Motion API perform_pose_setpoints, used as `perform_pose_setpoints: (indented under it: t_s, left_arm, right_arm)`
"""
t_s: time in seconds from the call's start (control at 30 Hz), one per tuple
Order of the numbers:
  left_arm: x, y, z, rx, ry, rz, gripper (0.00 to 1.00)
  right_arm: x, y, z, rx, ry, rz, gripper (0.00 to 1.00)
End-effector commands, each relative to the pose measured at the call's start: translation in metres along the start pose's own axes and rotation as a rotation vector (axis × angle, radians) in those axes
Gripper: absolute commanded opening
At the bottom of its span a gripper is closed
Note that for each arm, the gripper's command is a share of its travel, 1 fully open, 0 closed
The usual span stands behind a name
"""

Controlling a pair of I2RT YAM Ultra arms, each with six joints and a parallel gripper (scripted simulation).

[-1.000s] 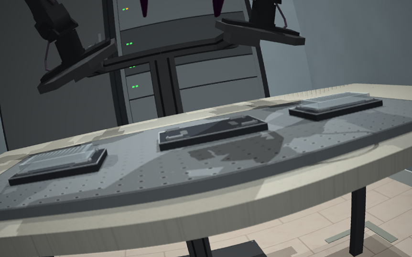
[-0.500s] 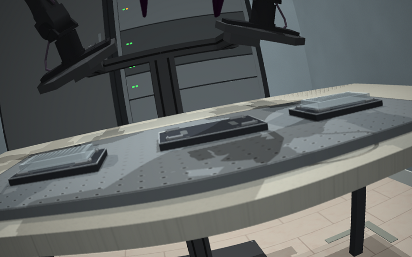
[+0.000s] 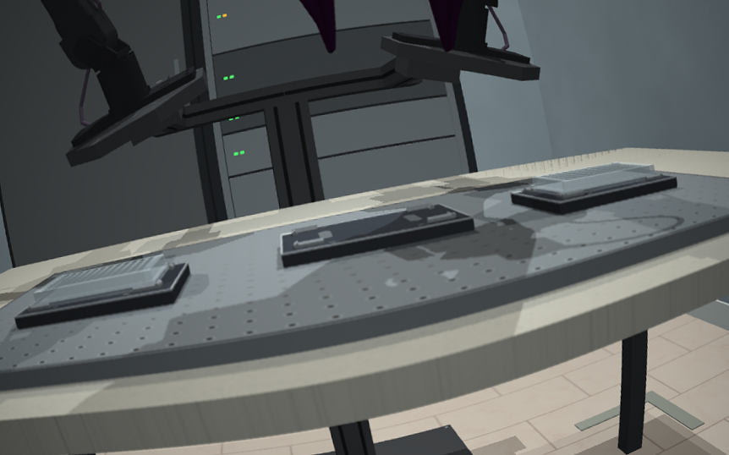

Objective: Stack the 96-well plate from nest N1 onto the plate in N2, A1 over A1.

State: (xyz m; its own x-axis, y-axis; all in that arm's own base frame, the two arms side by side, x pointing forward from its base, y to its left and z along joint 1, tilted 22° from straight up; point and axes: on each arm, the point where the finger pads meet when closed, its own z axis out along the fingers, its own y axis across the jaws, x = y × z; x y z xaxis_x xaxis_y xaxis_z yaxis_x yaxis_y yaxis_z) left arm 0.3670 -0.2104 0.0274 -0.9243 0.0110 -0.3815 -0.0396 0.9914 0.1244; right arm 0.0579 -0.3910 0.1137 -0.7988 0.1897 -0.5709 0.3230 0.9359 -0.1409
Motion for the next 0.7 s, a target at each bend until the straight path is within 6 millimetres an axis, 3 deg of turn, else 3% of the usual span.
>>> perform_pose_setpoints:
  t_s: [0.0,0.17,0.37,0.4,0.47,0.57,0.67]
  left_arm:
    - [-0.019,0.011,-0.013,0.044,-0.169,0.0,1.0]
    - [0.0,0.052,-0.01,0.016,-0.248,0.02,1.0]
    - [0.023,0.1,-0.006,-0.013,-0.322,0.042,1.0]
    - [0.027,0.107,-0.005,-0.018,-0.332,0.046,1.0]
    - [0.027,0.107,-0.005,-0.018,-0.332,0.046,1.0]
    - [0.04,0.125,-0.003,-0.014,-0.356,0.058,1.0]
    - [0.05,0.144,0.0,-0.026,-0.381,0.065,1.0]
  right_arm:
    - [-0.03,0.019,0.015,0.017,0.052,-0.024,1.0]
    - [-0.081,0.073,0.046,-0.024,0.085,-0.132,1.0]
    - [-0.135,0.158,0.072,-0.069,0.091,-0.287,1.0]
    - [-0.142,0.173,0.074,-0.075,0.089,-0.313,1.0]
    - [-0.142,0.173,0.074,-0.075,0.089,-0.313,1.0]
    - [-0.164,0.23,0.08,-0.101,0.072,-0.409,1.0]
    - [-0.174,0.269,0.079,-0.1,0.056,-0.458,1.0]
